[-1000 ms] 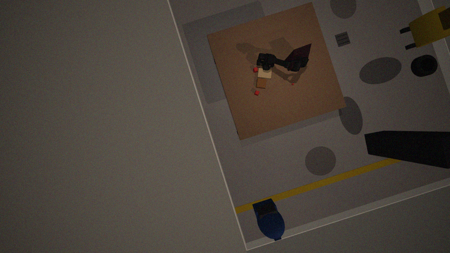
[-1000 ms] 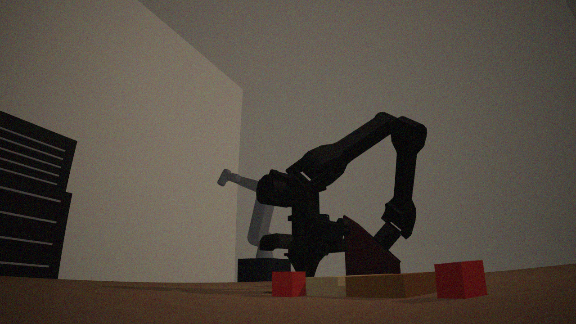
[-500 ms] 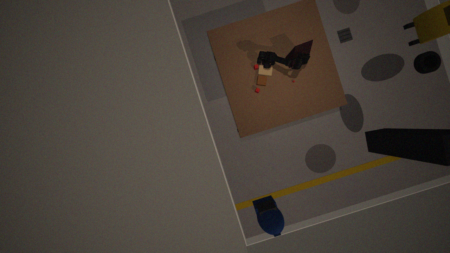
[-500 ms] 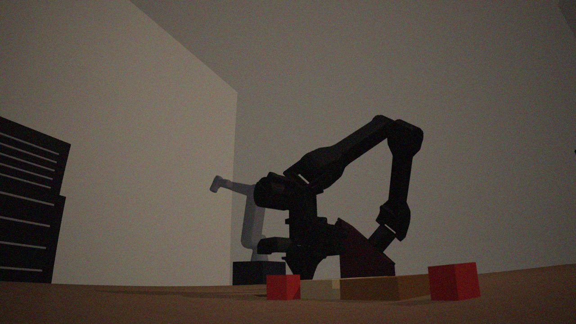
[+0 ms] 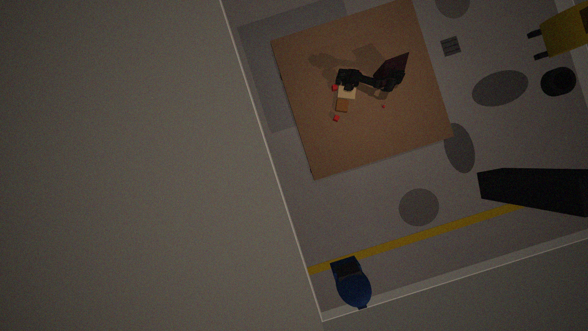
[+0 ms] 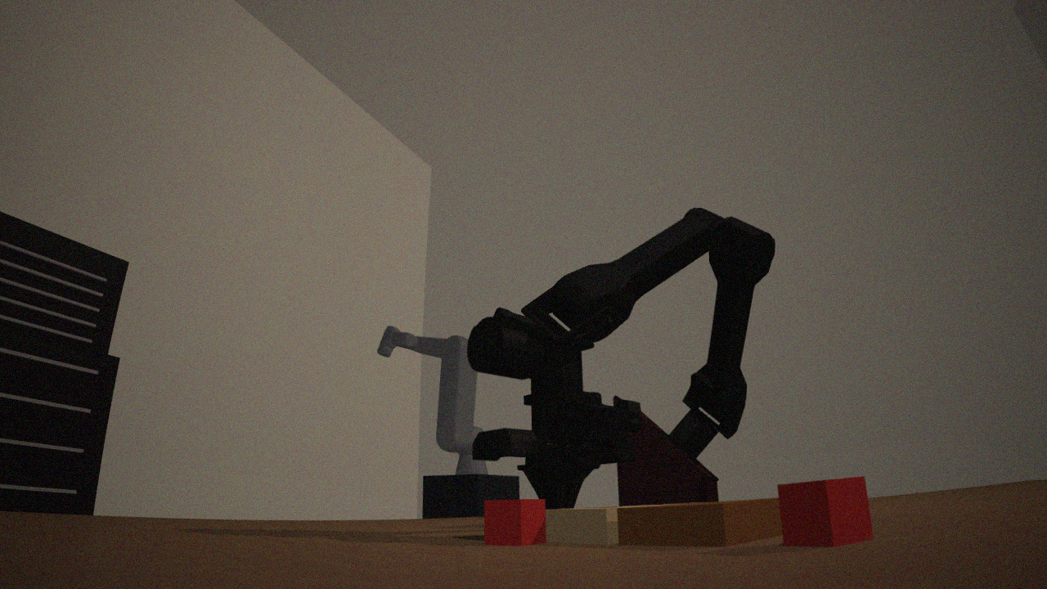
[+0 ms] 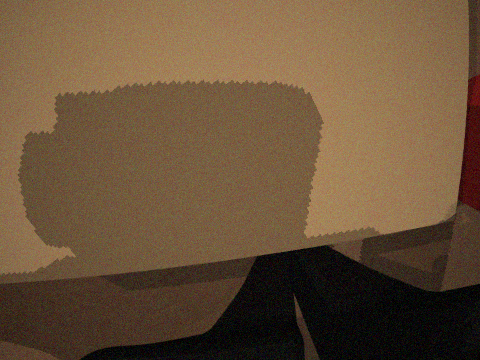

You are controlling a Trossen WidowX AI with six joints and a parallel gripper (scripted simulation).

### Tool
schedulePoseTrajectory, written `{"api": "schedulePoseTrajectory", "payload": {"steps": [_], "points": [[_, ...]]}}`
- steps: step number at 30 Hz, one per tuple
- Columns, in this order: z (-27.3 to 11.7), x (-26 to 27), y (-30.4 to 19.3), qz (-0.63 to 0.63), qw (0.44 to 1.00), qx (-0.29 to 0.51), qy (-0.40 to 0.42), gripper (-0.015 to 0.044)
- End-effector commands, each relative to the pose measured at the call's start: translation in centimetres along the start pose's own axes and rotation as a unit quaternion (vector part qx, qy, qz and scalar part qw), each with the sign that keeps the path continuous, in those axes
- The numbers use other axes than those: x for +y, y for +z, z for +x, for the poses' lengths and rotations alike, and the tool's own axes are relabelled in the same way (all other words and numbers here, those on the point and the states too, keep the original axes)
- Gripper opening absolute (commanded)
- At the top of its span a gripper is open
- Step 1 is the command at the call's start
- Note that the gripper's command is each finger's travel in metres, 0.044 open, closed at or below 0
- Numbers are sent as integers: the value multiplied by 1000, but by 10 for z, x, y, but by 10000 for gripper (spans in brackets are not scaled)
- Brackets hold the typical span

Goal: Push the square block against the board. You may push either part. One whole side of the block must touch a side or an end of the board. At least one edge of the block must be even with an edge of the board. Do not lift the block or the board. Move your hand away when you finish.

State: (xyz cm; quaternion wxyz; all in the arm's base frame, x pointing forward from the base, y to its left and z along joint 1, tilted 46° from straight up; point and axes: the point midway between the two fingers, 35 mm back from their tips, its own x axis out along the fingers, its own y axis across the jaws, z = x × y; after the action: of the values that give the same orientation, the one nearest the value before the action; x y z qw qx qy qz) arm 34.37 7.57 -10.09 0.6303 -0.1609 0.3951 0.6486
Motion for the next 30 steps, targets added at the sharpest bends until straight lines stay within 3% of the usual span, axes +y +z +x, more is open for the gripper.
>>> {"api": "schedulePoseTrajectory", "payload": {"steps": [1,30], "points": [[0,-1,7,0,1000,-3,0,0],[0,-2,11,0,1000,-3,0,0]]}}
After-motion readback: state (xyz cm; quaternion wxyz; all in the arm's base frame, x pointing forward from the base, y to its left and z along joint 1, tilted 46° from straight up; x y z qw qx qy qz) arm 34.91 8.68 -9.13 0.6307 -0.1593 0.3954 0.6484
